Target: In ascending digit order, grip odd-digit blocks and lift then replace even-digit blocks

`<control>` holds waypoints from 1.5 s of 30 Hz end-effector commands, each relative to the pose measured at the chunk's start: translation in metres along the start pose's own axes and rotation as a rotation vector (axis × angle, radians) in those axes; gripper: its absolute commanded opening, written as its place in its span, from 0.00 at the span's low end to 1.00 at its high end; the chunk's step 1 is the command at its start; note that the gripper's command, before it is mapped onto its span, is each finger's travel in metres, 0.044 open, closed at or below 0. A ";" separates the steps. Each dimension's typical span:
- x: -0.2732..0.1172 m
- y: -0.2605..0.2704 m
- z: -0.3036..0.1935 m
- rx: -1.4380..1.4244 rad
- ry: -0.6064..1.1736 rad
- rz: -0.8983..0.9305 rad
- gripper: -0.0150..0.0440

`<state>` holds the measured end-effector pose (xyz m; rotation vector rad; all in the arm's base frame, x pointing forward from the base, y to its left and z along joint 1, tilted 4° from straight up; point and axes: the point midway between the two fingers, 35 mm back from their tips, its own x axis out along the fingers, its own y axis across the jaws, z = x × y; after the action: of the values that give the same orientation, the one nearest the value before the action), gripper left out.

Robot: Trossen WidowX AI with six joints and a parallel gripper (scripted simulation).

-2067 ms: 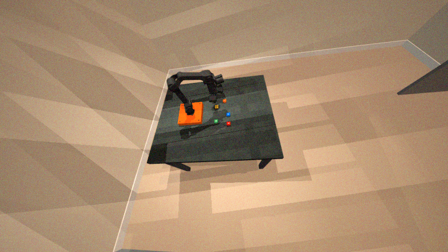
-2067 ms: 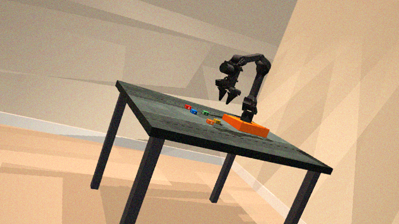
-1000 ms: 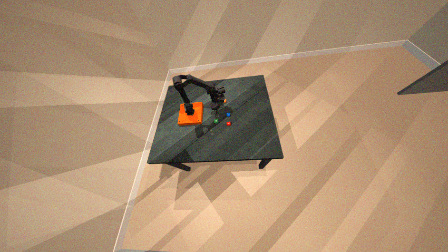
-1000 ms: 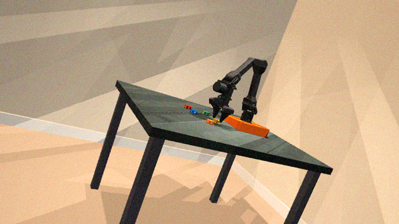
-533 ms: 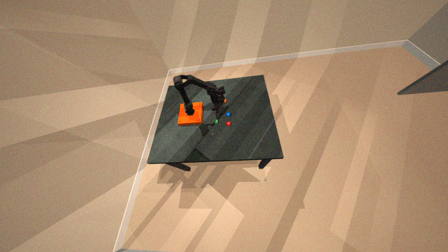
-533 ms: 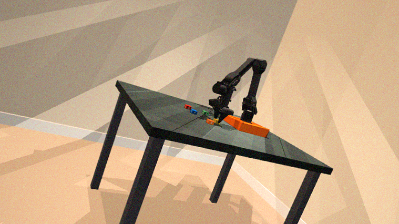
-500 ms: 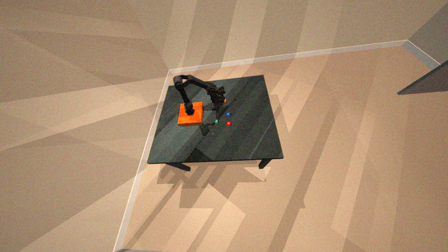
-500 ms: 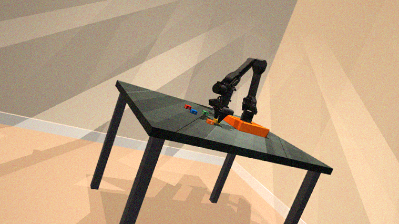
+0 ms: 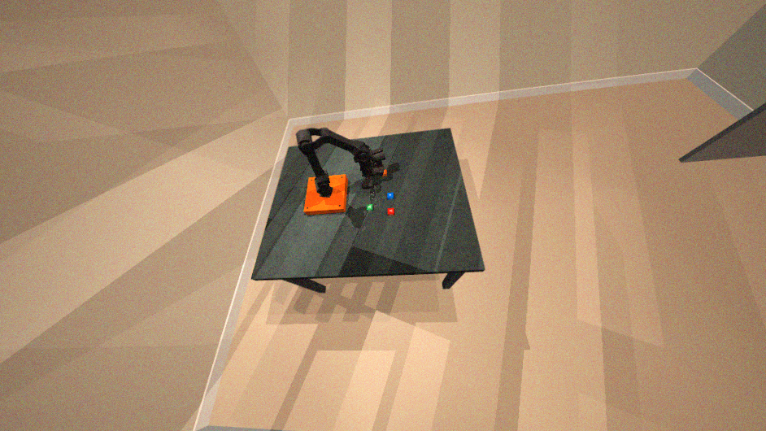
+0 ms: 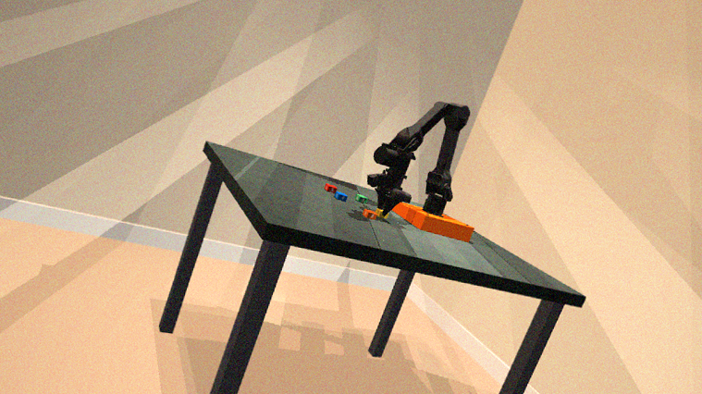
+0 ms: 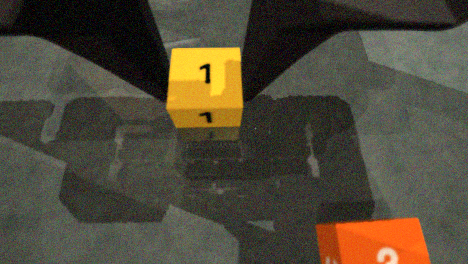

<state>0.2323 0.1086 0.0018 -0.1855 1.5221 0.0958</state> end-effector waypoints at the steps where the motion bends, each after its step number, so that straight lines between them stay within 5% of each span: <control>1: 0.000 -0.001 0.000 -0.005 -0.001 -0.005 0.46; 4: 0.000 -0.001 0.000 -0.005 -0.001 -0.005 0.46; 15: 0.000 -0.001 0.000 -0.005 -0.001 -0.005 0.93; 25: -0.036 -0.001 0.000 -0.005 -0.002 -0.005 0.93; 32: -0.114 0.000 0.001 -0.005 -0.002 -0.004 0.62; 36: -0.117 0.000 0.000 -0.005 -0.002 -0.004 0.46; 45: -0.118 0.001 0.002 -0.005 -0.002 -0.004 0.46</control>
<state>0.2271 0.1157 0.1181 -0.1919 1.5215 0.1039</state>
